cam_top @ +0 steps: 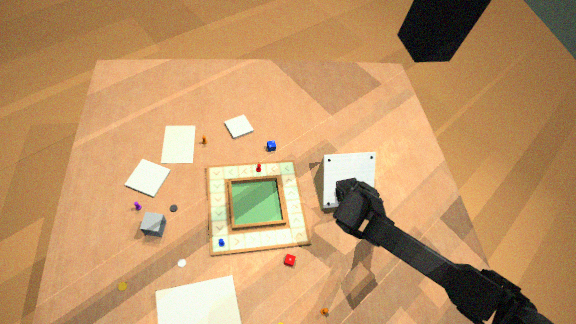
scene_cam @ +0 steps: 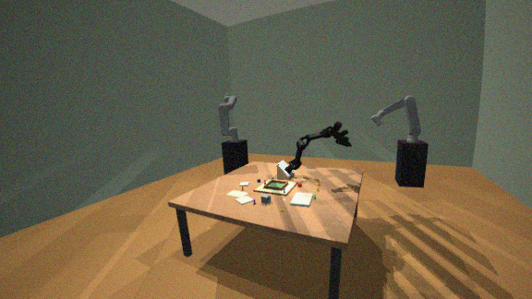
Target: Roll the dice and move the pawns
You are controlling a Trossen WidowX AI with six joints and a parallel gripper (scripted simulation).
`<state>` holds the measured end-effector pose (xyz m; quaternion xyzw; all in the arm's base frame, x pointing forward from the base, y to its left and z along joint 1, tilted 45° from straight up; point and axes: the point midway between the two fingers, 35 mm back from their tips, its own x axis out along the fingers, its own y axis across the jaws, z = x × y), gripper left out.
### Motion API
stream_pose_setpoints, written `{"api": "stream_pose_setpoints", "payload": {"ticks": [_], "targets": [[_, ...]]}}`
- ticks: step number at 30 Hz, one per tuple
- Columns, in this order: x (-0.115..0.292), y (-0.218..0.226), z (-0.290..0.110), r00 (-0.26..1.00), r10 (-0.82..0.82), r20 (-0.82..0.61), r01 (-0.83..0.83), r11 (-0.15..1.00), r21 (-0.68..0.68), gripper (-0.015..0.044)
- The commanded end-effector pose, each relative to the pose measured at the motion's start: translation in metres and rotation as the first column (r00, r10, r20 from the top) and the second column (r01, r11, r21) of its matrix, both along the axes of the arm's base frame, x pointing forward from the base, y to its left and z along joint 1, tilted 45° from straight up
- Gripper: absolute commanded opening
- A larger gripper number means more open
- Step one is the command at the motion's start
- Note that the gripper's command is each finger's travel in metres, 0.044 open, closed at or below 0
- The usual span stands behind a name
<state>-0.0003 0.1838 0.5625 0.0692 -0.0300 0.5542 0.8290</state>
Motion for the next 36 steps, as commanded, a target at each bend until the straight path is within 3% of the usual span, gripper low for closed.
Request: {"api": "stream_pose_setpoints", "payload": {"ticks": [1, 5, 13, 22, 30, 36], "targets": [[0.000, 0.001, 0.001, 1.000, -0.001, 0.003, 0.001, 1.000, 0.002, 0.0374], [0.000, 0.020, -0.004, 0.997, -0.027, 0.067, 0.027, 1.000, 0.004, 0.0275], [0.025, 0.076, -0.059, 0.984, -0.081, 0.160, 0.105, 0.983, -0.149, 0.0275], [0.097, 0.106, -0.151, 0.985, -0.132, 0.113, 0.168, 0.892, -0.420, 0.0275], [0.167, 0.086, -0.241, 0.956, -0.267, -0.117, 0.140, 0.772, -0.620, 0.0275], [0.207, 0.045, -0.309, 0.811, -0.439, -0.386, 0.056, 0.715, -0.697, 0.0275]]}}
